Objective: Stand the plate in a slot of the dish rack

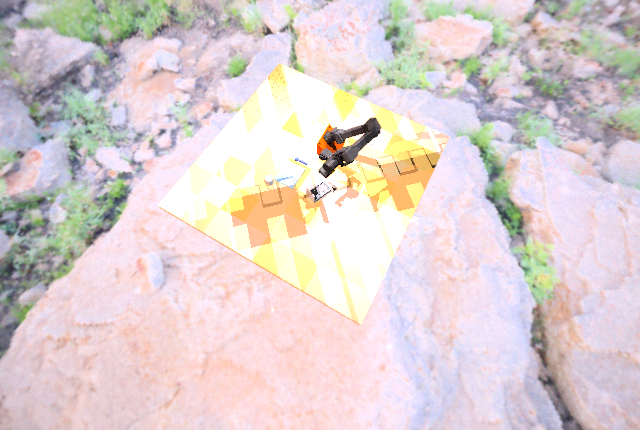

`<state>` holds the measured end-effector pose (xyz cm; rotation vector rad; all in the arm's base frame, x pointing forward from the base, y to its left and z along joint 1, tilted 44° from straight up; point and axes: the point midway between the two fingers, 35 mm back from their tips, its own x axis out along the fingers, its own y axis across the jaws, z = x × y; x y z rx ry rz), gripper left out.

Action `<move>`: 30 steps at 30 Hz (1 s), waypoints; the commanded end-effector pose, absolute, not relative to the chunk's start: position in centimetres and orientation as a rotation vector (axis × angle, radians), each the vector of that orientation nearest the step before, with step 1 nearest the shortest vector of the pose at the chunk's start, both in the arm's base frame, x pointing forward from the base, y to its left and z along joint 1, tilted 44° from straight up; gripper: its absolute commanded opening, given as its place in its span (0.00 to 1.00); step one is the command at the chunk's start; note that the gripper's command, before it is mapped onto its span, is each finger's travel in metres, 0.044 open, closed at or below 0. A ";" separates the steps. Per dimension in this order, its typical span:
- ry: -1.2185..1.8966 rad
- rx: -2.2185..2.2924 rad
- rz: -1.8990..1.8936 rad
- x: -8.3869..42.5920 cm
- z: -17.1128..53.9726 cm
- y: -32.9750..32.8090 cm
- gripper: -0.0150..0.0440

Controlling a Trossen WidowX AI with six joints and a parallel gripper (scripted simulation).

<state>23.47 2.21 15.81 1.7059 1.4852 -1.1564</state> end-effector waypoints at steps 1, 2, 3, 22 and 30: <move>1.434 1.588 -1.137 23.5 14.4 2.4 0.25; 1.422 1.562 -1.131 23.5 14.1 2.4 0.25; 1.410 1.535 -1.125 23.5 13.8 2.5 0.25; 1.127 1.120 -0.963 24.6 9.7 3.5 0.25; 0.988 0.994 -0.877 25.2 8.8 4.2 0.25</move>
